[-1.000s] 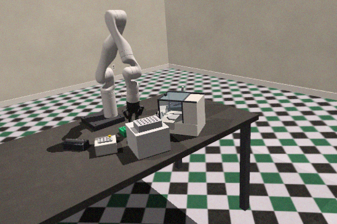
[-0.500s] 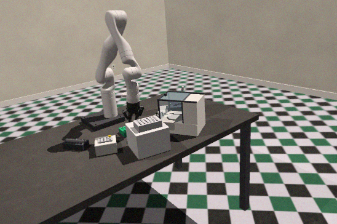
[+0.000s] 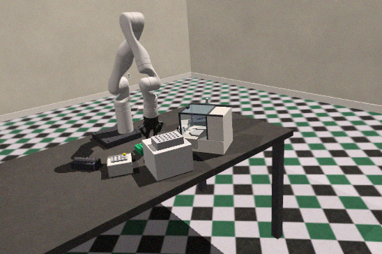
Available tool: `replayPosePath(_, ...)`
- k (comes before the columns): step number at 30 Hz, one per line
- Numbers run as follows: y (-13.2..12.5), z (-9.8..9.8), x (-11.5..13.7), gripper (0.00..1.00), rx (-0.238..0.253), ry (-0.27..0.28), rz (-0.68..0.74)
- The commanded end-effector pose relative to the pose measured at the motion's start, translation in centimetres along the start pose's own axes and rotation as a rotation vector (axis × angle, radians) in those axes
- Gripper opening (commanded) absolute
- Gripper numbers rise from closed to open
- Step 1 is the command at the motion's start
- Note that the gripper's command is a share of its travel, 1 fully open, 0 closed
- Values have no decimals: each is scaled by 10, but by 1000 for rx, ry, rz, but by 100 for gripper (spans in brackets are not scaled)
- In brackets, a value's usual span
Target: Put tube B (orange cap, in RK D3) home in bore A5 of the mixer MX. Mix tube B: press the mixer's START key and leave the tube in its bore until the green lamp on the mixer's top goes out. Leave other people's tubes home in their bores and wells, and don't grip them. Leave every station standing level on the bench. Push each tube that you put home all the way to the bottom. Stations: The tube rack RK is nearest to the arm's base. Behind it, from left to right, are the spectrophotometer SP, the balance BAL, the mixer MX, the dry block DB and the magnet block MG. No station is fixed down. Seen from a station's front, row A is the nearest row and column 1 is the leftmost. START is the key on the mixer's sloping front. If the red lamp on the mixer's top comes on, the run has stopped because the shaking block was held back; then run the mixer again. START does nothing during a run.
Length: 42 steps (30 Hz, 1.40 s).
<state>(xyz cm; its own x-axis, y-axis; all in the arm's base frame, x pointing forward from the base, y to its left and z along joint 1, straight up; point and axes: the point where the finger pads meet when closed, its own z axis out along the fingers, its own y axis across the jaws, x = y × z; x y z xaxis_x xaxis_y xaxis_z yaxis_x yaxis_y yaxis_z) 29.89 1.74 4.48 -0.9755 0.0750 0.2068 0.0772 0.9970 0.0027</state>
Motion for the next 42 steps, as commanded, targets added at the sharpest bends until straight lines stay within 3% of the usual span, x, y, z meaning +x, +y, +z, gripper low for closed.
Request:
replayPosePath(1,0,0,0,42,0,-1,0)
replayPosePath(42,0,12,-3,42,0,-1,0)
